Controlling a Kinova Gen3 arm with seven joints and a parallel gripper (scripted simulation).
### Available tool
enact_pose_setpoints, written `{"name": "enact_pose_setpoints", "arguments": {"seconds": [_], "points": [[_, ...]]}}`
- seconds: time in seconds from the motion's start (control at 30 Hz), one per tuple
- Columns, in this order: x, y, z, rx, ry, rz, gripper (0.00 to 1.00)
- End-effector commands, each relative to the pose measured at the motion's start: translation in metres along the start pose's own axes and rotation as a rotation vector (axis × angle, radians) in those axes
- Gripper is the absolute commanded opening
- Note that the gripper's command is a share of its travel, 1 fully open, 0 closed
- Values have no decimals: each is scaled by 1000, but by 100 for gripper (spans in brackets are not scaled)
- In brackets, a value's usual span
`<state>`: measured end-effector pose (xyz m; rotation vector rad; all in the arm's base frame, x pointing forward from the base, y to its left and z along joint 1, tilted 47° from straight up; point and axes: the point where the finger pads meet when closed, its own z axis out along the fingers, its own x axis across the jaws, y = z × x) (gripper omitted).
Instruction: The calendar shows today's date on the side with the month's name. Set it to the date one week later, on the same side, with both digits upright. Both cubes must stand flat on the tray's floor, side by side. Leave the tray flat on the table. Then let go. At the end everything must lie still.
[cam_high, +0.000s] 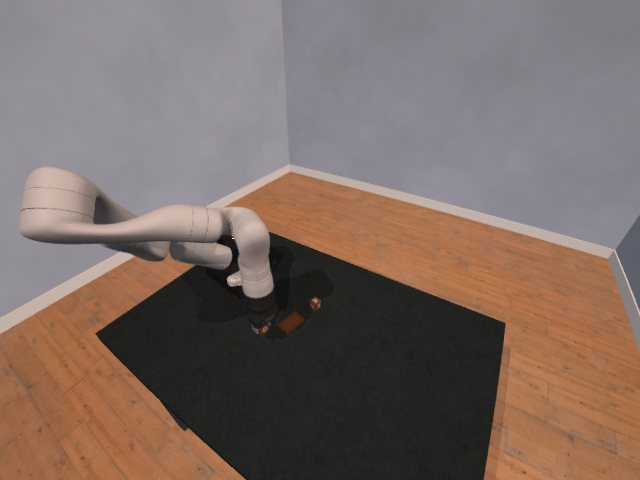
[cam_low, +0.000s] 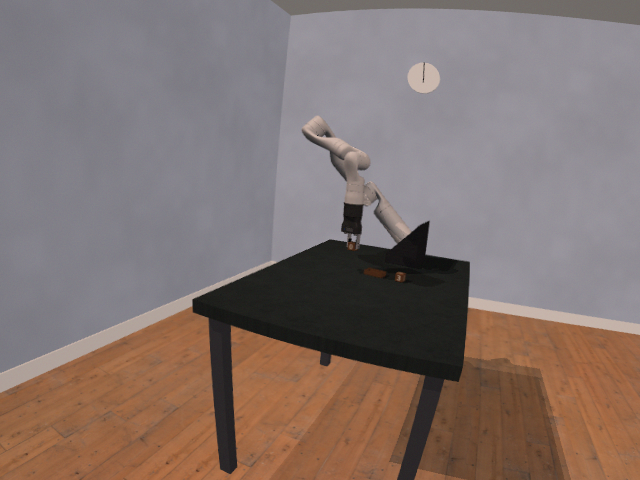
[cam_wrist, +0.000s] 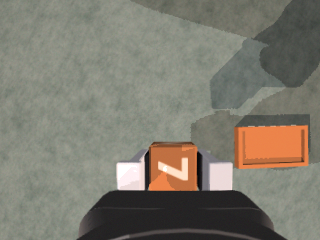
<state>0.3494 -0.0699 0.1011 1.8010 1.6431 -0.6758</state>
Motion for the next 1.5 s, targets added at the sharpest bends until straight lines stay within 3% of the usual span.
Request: {"name": "enact_pose_setpoints", "arguments": {"seconds": [0.0, 0.33, 0.57, 1.47], "points": [[-1, -3, 12, 10, -5, -3, 60], [-1, -3, 59, 10, -5, -3, 60], [-1, -3, 72, 10, -5, -3, 60], [0, -3, 75, 10, -5, -3, 60]]}}
